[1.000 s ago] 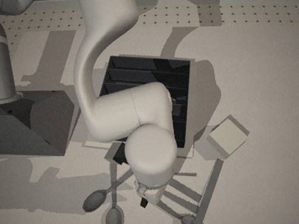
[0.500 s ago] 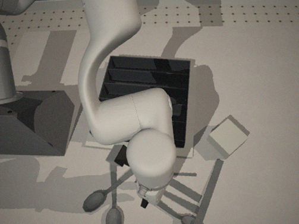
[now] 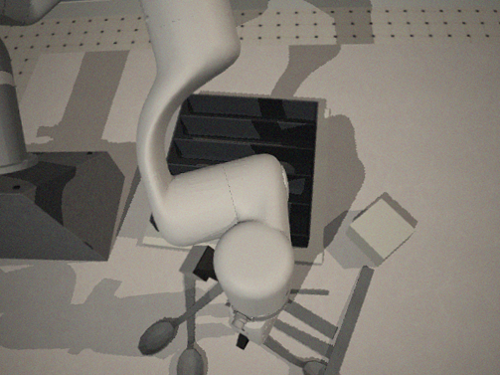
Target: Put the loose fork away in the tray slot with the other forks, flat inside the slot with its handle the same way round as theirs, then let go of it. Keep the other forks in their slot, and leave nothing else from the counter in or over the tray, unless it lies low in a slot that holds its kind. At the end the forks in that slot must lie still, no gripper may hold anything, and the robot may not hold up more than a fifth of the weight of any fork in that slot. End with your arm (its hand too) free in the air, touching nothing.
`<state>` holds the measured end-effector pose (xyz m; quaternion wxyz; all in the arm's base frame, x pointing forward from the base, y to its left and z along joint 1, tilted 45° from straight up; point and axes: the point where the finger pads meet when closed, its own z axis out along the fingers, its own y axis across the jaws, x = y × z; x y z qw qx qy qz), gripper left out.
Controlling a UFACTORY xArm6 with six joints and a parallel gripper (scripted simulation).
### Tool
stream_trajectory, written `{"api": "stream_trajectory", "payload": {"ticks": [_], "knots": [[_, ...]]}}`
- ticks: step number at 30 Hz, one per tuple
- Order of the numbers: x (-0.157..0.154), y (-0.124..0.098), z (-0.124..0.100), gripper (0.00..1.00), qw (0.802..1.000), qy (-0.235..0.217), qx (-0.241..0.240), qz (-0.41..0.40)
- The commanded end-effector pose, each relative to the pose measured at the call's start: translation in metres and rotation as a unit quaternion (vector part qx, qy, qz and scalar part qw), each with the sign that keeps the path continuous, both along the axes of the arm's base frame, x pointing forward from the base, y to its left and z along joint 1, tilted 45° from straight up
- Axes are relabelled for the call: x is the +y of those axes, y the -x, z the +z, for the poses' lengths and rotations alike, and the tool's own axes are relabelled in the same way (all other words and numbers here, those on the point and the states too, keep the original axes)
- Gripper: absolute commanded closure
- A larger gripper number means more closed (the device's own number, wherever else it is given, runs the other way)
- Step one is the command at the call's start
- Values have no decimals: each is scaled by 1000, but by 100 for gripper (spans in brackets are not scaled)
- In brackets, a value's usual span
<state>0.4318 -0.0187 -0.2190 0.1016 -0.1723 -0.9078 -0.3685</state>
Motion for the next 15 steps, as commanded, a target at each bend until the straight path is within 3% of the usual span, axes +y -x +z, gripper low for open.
{"api": "stream_trajectory", "payload": {"ticks": [1, 15], "knots": [[0, -2, 0, 70, 1000, 1, -2, -1], [1, -2, -1, 70, 1000, 1, -2, -1]]}}
